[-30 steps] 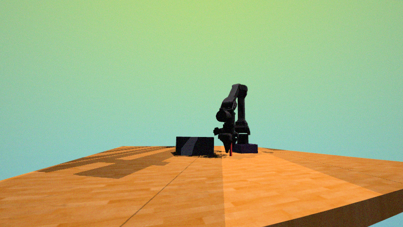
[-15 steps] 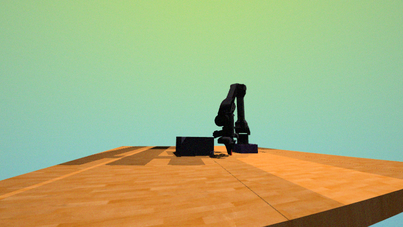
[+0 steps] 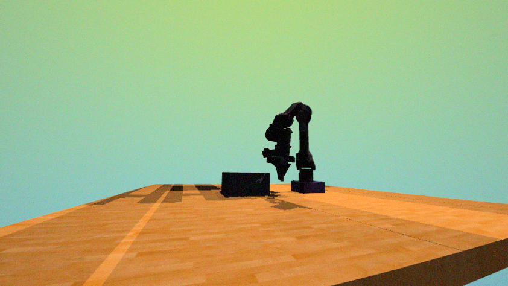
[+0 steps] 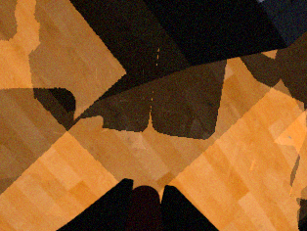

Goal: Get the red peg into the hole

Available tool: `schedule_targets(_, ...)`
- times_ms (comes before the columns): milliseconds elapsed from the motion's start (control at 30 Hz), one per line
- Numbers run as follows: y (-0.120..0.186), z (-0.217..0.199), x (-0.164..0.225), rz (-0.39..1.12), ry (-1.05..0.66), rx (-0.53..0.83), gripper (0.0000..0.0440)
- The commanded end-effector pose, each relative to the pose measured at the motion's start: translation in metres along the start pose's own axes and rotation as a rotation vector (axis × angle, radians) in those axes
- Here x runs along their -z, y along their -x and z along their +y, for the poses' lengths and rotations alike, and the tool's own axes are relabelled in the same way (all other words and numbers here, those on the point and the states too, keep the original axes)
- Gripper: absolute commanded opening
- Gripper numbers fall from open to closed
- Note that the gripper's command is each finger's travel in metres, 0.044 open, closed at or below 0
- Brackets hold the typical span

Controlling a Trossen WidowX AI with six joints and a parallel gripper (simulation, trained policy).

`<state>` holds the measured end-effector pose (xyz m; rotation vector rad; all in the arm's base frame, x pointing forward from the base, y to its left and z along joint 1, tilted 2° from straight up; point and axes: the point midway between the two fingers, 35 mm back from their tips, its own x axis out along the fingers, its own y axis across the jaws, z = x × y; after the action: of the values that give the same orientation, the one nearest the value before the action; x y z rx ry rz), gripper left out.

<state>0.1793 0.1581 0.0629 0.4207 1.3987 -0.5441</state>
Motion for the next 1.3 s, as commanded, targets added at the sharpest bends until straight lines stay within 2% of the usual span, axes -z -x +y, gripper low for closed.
schedule_targets(0, 0.017, 0.005, -0.011, -0.026, -0.025, -0.032, 0.0000)
schedule_targets(200, 0.035, 0.007, -0.033, -0.065, -0.096, -0.042, 0.0000)
schedule_targets(567, 0.046, 0.005, -0.086, -0.132, -0.225, -0.046, 0.0000)
schedule_targets(900, 0.038, -0.002, -0.136, -0.171, -0.283, -0.035, 0.0000)
schedule_targets(1267, 0.015, -0.013, -0.181, -0.165, -0.267, -0.023, 0.0000)
